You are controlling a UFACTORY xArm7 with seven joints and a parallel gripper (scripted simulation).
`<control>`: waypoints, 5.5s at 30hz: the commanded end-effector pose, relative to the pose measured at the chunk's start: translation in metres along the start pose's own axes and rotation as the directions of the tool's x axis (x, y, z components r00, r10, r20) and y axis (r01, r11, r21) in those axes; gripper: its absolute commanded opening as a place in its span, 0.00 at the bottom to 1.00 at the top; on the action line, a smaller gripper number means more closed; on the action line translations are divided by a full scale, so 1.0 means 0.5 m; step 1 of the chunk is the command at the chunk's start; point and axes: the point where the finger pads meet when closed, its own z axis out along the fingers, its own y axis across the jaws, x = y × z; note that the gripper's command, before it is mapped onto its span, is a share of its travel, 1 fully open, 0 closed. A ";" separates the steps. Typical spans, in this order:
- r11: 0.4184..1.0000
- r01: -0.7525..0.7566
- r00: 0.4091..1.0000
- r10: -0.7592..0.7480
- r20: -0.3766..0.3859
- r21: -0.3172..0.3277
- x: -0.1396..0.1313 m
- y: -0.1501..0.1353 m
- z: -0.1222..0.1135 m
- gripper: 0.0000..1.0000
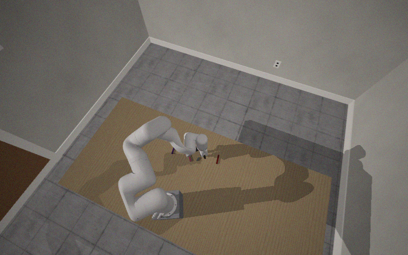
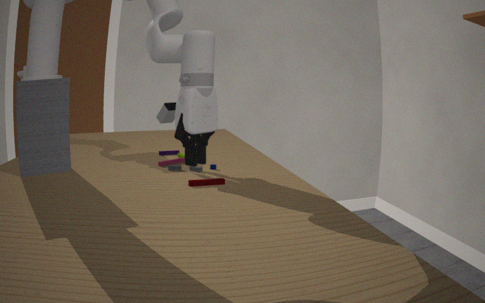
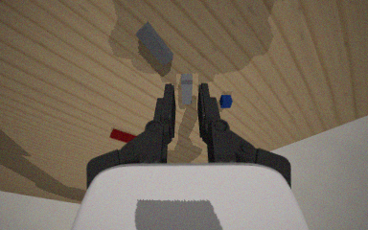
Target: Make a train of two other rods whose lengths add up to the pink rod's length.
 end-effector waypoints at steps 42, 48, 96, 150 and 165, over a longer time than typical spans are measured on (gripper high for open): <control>1.000 0.000 1.000 0.000 0.003 -0.002 -0.004 0.002 -0.003 0.24; 1.000 0.000 1.000 0.000 0.003 -0.002 -0.004 0.002 0.001 0.24; 1.000 0.000 1.000 0.000 0.003 -0.002 -0.004 0.002 0.026 0.24; 1.000 0.000 1.000 0.000 0.003 -0.002 -0.004 0.002 -0.015 0.04; 1.000 0.000 1.000 0.000 0.003 -0.002 -0.004 0.002 -0.171 0.04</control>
